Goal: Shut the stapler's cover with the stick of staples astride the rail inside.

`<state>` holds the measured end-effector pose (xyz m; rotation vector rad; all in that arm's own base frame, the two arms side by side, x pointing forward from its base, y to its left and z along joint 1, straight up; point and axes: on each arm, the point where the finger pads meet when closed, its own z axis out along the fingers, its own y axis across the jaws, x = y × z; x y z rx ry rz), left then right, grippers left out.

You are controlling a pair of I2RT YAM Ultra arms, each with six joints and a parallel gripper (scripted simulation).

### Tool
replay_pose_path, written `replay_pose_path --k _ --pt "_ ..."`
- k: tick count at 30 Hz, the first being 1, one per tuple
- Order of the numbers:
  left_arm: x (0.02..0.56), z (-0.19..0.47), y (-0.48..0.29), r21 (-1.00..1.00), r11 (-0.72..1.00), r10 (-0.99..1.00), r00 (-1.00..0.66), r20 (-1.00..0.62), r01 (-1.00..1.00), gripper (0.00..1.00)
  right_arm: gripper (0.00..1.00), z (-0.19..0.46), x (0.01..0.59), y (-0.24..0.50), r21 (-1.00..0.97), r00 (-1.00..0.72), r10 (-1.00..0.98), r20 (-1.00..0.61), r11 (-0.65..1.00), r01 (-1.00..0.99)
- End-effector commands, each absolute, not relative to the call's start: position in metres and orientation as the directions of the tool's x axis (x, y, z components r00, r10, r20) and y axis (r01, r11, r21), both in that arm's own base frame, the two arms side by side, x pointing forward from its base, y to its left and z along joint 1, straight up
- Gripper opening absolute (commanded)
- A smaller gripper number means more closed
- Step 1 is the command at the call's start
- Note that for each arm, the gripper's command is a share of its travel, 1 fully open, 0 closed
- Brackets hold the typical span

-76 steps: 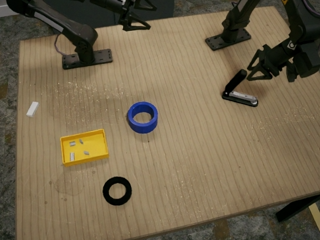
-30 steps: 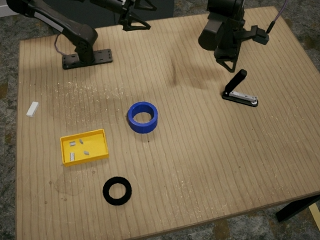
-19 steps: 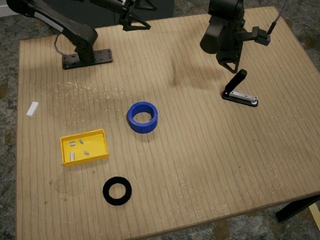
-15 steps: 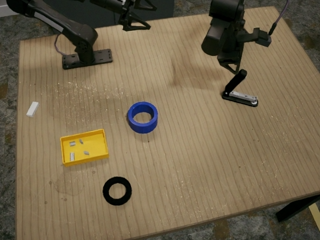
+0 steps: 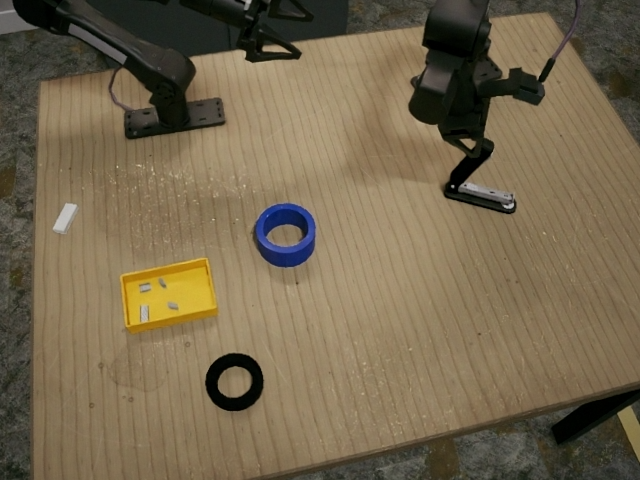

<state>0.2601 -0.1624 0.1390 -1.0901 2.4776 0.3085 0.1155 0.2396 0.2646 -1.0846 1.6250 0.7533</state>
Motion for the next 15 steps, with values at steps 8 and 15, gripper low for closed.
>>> replay_pose_path --k 8,15 --pt "0.269 0.14 -0.154 -0.018 0.674 -0.657 -0.588 -0.472 -0.739 0.5 1.0 0.269 0.115 0.238 -0.032 -0.09 -0.278 -0.956 0.404 -0.914" --pt "0.272 0.131 -0.151 -0.018 0.674 -0.657 -0.587 -0.473 -0.739 0.5 1.0 0.269 0.115 0.238 -0.032 -0.09 -0.278 -0.956 0.404 -0.914"
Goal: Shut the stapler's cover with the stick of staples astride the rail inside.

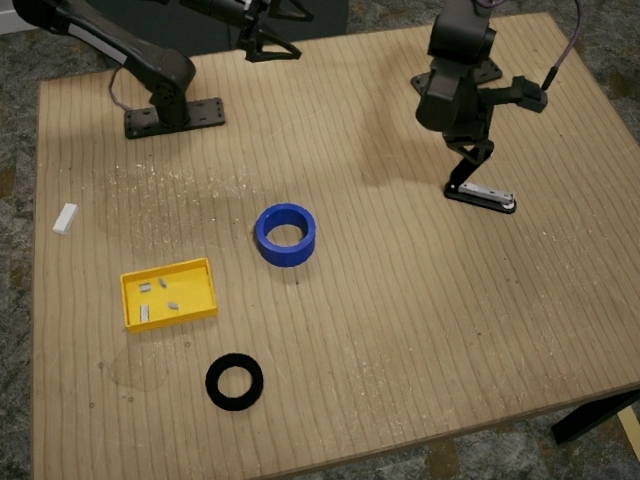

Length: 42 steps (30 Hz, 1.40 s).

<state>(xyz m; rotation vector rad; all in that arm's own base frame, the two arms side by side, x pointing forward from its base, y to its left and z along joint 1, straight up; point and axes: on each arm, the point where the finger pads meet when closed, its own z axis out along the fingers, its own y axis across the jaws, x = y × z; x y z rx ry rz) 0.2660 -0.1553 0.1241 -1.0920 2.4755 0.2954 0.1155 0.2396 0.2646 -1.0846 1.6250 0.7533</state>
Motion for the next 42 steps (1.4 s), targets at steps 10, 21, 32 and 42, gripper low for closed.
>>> replay_pose_path --k 10,21,32,42 --pt "0.275 0.12 -0.147 -0.009 0.674 -0.654 -0.591 -0.473 -0.739 0.5 1.0 0.269 0.115 0.238 -0.032 -0.09 -0.278 -0.956 0.404 -0.914" --pt "0.273 0.12 -0.146 0.002 0.673 -0.651 -0.594 -0.474 -0.74 0.42 1.0 0.269 0.115 0.238 -0.032 -0.09 -0.278 -0.956 0.404 -0.914" --pt "0.273 0.123 -0.149 -0.005 0.672 -0.654 -0.591 -0.473 -0.74 0.27 1.0 0.269 0.115 0.238 -0.032 -0.09 -0.278 -0.956 0.404 -0.914" --pt "0.275 0.123 -0.15 -0.022 0.674 -0.67 -0.598 -0.441 -0.739 0.0 1.0 0.269 0.115 0.238 -0.032 -0.09 -0.278 -0.956 0.404 -0.914"
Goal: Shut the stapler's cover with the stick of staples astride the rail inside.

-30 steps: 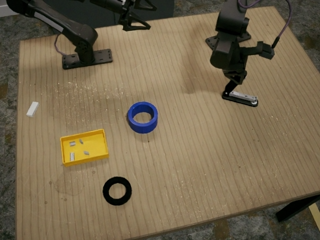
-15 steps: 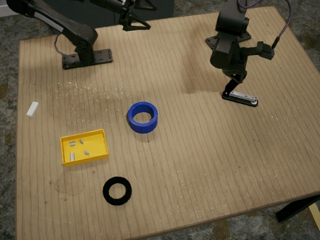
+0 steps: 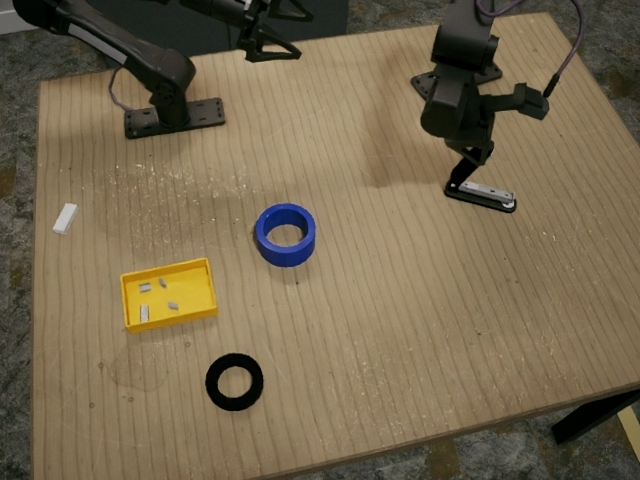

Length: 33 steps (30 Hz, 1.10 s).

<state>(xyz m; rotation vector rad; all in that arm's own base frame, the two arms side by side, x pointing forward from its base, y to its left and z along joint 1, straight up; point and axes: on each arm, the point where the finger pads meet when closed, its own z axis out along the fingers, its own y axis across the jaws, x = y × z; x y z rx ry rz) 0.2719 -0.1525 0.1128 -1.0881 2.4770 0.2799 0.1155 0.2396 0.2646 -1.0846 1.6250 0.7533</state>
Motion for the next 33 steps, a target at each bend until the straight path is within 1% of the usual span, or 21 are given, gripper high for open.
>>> replay_pose_path --k 1,33 --pt "0.277 0.123 -0.15 -0.029 0.674 -0.676 -0.6 -0.429 -0.738 0.0 1.0 0.269 0.115 0.238 -0.032 -0.09 -0.278 -0.956 0.404 -0.914" --pt "0.293 0.104 -0.129 0.001 0.677 -0.734 -0.676 -0.068 -0.736 0.0 1.0 0.269 0.115 0.238 -0.032 -0.09 -0.278 -0.956 0.404 -0.914"
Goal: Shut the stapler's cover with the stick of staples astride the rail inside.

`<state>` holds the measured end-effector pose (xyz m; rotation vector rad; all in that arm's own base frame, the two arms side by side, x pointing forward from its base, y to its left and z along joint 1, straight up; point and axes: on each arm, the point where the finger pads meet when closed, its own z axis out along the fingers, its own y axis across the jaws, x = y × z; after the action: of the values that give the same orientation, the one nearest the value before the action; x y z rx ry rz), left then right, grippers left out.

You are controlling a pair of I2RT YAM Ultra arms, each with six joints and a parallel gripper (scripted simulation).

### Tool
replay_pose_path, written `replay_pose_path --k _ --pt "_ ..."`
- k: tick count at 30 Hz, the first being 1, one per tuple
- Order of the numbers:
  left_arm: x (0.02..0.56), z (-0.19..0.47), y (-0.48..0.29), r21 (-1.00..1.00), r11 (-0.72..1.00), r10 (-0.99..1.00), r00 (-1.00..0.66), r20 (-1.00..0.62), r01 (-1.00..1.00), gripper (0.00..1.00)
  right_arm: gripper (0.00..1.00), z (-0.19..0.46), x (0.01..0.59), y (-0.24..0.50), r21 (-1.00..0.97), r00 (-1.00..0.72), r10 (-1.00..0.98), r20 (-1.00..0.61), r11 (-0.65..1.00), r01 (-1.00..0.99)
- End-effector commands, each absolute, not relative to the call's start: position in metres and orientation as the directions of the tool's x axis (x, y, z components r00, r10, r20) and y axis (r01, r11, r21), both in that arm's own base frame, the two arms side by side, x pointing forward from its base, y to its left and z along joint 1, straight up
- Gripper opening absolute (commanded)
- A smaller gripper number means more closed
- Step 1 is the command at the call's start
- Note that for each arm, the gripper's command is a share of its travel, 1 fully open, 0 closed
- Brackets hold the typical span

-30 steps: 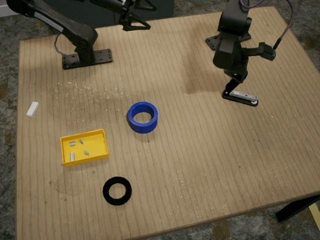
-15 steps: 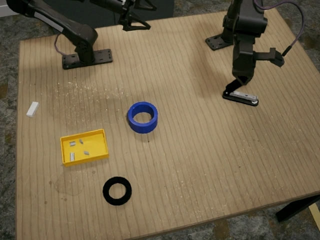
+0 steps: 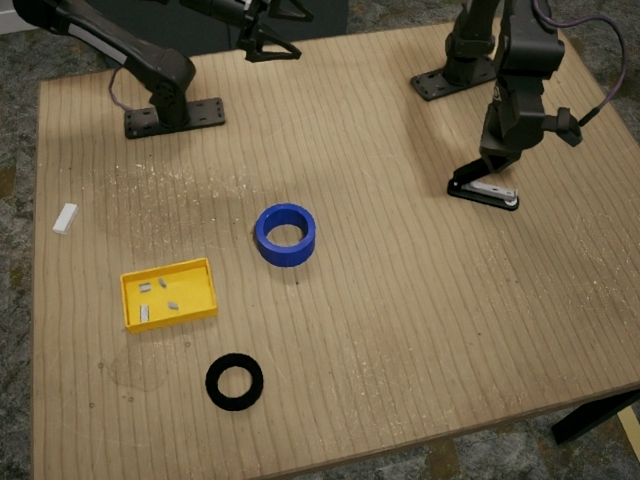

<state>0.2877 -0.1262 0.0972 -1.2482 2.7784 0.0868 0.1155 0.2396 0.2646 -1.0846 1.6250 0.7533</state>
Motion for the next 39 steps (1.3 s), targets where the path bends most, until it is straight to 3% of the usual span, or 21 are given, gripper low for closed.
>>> replay_pose_path --k 1,39 --pt "0.294 0.103 -0.128 0.0 0.678 -0.734 -0.677 -0.054 -0.735 0.0 1.0 0.269 0.115 0.238 -0.032 -0.09 -0.278 -0.956 0.404 -0.914" --pt "0.308 0.071 -0.113 -0.005 0.679 -0.675 -0.627 0.39 -0.734 0.0 1.0 0.269 0.115 0.238 -0.032 -0.09 -0.278 -0.956 0.404 -0.914"
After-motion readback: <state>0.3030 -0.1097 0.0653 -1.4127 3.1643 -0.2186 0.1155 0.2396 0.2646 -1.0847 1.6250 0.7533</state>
